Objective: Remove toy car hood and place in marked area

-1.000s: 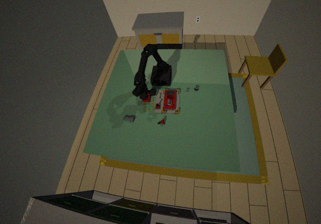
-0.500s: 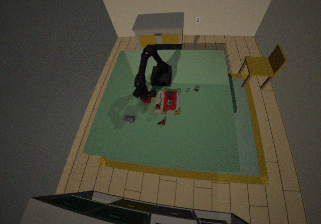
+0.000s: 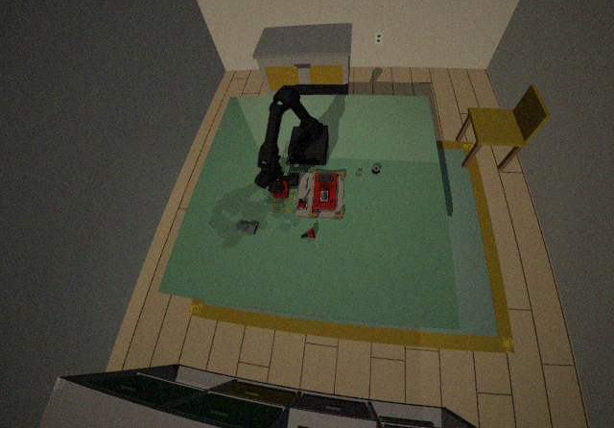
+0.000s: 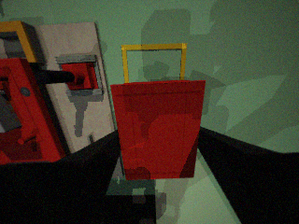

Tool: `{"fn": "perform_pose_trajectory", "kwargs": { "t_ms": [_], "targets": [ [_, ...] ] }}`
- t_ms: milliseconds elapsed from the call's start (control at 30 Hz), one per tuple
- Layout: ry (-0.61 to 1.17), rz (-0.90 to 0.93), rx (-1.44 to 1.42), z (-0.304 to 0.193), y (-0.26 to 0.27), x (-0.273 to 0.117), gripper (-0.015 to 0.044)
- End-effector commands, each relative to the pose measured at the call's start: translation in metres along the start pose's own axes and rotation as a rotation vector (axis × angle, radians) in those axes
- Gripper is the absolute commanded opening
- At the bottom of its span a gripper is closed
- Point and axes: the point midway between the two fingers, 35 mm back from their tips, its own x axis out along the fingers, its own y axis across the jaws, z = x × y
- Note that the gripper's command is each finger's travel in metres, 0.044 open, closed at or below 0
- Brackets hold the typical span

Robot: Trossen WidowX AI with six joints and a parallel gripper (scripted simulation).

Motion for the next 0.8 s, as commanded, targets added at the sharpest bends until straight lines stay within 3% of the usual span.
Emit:
{"fn": "perform_pose_trajectory", "kwargs": {
  "t_ms": [0, 767],
  "targets": [
    [0.004, -0.004, -0.003, -0.001, 0.0, 0.004, 0.0],
    [0.004, -0.004, -0.003, -0.002, 0.0, 0.022, 0.0]
  ]
}}
